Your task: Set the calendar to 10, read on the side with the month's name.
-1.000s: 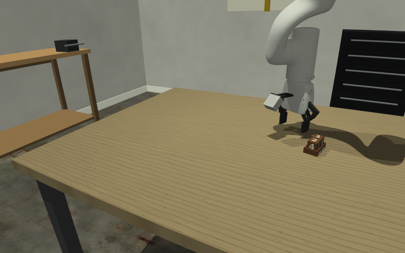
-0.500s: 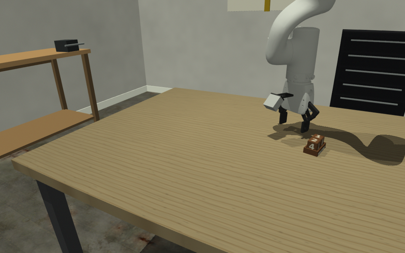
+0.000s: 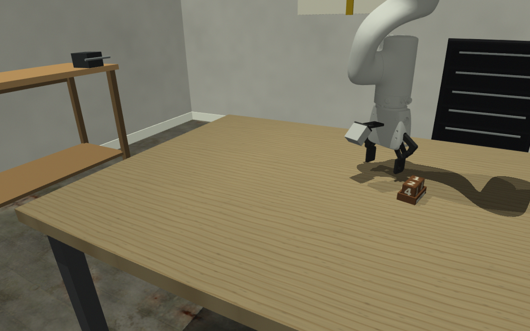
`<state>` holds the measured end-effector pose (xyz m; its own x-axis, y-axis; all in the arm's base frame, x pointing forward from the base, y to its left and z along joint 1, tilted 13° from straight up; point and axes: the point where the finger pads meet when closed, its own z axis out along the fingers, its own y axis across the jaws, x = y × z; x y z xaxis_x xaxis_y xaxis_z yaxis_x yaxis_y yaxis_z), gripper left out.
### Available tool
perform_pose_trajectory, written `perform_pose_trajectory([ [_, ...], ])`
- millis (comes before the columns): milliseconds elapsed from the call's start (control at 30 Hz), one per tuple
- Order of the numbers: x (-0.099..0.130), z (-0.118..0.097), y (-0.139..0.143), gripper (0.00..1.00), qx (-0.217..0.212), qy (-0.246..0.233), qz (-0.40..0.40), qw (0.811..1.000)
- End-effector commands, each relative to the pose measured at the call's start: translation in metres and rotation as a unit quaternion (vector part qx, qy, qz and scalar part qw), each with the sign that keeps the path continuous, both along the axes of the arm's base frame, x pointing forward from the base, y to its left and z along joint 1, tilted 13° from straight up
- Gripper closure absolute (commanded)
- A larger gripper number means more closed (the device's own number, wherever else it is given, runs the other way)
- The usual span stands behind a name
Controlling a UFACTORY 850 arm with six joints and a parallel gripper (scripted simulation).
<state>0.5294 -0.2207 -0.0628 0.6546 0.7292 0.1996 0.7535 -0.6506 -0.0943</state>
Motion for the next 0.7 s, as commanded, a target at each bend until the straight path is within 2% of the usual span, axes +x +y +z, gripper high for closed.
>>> perform_pose_trajectory([
  [0, 0.001, 0.002, -0.001, 0.00, 0.000, -0.001, 0.000, 1.000],
  [367, -0.001, 0.031, -0.007, 0.00, 0.000, -0.001, 0.000, 1.000],
  [567, -0.001, 0.033, -0.008, 0.00, 0.000, -0.001, -0.001, 1.000],
  [667, -0.003, 0.033, -0.007, 0.00, 0.001, 0.006, -0.030, 1.000],
])
